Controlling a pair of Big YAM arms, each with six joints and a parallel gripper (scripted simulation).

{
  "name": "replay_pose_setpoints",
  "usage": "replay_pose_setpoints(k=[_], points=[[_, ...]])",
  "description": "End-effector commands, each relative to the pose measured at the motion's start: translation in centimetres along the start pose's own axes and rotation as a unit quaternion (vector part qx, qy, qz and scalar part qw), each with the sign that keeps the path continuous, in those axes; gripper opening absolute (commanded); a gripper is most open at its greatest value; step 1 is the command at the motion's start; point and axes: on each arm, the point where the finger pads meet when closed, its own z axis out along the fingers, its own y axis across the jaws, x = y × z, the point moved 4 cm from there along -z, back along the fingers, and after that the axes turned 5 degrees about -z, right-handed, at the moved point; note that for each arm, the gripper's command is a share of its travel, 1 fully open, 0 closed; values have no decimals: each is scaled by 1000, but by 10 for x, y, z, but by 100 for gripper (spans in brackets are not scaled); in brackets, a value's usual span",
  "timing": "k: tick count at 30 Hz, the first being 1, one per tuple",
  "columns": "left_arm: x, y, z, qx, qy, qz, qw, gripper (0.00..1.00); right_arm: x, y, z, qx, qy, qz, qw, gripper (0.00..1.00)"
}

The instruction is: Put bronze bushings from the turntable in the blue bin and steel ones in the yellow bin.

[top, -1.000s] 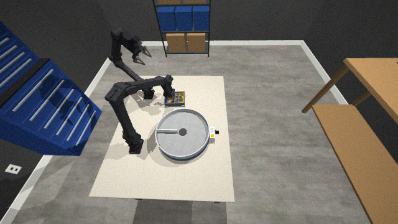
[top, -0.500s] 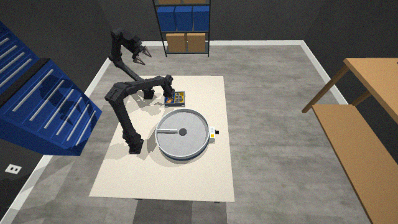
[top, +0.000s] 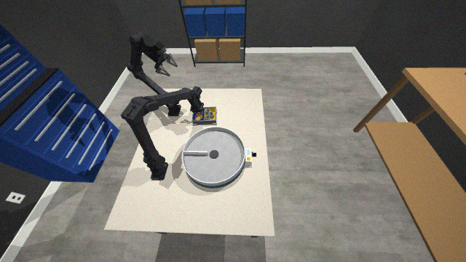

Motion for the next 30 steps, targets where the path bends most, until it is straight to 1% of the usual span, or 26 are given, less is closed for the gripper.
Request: replay_pose_setpoints(k=[1,3,4,10,13,15,17,18,19,20,22,23,24,27,28,29,30], points=[[-9,3,-23,1,-30,-13,999,100,-29,-7,-24,15,-31,2,999,18],[-9,3,-23,1,-30,-13,999,100,-30,-7,-29,17,-34,3,999,18],[-9,3,-23,1,-30,-13,999,100,-32,-9,-39,21,-43,5,999,18],[-9,3,-23,1,-30,-13,999,100,-33,-9,-48,23,-45,5,999,18],[-9,3,-23,1,-30,-13,999,100,-32,-9,-59,24,-47,5,999,18],[-9,3,-23,1,-30,-13,999,100,-32,-7,-51,19,-38,2,999,18],[-9,3,-23,1,-30,-13,999,100,-32,-7,-51,19,-38,2,999,18],[-9,3,-23,1,-30,-13,999,100,-29,-14,-51,20,-37,0,999,18],[-9,3,-23,1,-30,-13,999,100,-29,-16,-54,21,-37,-2,999,18],[-9,3,-23,1,-30,-13,999,100,-29,-18,-70,26,-46,2,999,18],[-9,3,-23,1,-30,-13,999,100,-31,-13,-88,24,-47,5,999,18],[-9,3,-23,1,-30,-13,999,100,-33,-14,-89,27,-53,9,998,29],[-9,3,-23,1,-30,-13,999,100,-21,-14,-80,23,-44,22,999,41],[-9,3,-23,1,-30,-12,999,100,-17,-27,-89,26,-80,84,993,75],[-9,3,-23,1,-30,-12,999,100,-6,-24,-85,21,-86,106,990,86],[-9,3,-23,1,-30,-12,999,100,-4,-27,-91,21,-105,129,986,98],[-9,3,-23,1,-29,-17,999,100,-2,-30,-97,20,-124,151,980,100]])
